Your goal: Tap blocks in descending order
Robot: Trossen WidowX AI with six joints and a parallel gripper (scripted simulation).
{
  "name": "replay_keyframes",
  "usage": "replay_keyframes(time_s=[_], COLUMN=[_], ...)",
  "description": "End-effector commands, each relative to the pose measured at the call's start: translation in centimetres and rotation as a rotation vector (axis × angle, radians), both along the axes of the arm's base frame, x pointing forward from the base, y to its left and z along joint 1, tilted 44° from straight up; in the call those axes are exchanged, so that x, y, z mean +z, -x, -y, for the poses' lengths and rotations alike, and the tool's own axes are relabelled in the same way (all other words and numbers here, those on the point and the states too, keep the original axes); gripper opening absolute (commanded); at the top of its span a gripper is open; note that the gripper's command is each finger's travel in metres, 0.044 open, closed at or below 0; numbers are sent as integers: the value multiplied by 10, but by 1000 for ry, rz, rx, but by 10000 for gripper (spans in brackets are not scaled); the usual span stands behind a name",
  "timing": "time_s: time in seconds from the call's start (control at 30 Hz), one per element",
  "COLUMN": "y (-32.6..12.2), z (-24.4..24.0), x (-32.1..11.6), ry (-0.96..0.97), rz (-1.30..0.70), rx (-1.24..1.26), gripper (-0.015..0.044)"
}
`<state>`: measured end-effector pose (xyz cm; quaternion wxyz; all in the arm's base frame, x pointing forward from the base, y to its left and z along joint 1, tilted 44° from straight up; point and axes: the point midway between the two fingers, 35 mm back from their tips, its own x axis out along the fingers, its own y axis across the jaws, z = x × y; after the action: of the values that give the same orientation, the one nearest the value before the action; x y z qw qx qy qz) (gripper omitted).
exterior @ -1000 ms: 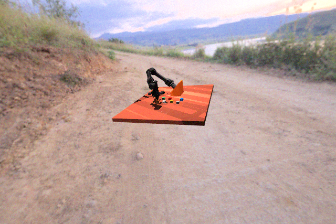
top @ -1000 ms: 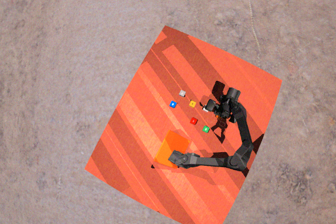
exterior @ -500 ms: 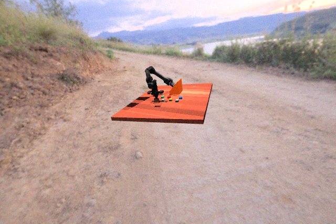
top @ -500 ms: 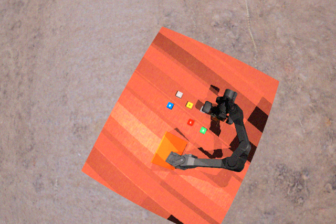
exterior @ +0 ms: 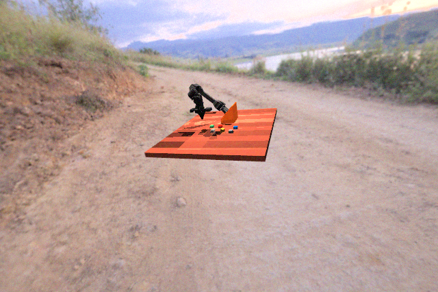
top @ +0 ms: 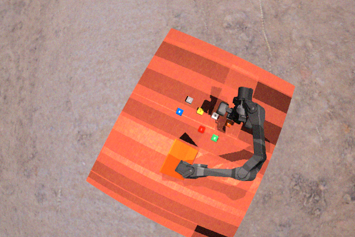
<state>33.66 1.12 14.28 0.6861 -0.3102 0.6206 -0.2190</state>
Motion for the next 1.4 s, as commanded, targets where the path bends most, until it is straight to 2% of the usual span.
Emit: replay_keyframes(time_s=[0.0, 0.1, 0.3, 0.57, 0.8, 1.0, 1.37], y=[4, -3, -14, 10, 10, 0, -1], z=[-6, -25, -103, -184, -184, -132, -124], x=[7, -7, -74, -162, -166, -220, -228], ry=[1, -7, -23, -10, -10, -8, -7], rz=[-8, -8, -11, -7, -7, -5, -5], rx=[-10, -8, -4, -10, -10, -10, -10], gripper=[20, 20, 20, 20, 20, 20, 20])
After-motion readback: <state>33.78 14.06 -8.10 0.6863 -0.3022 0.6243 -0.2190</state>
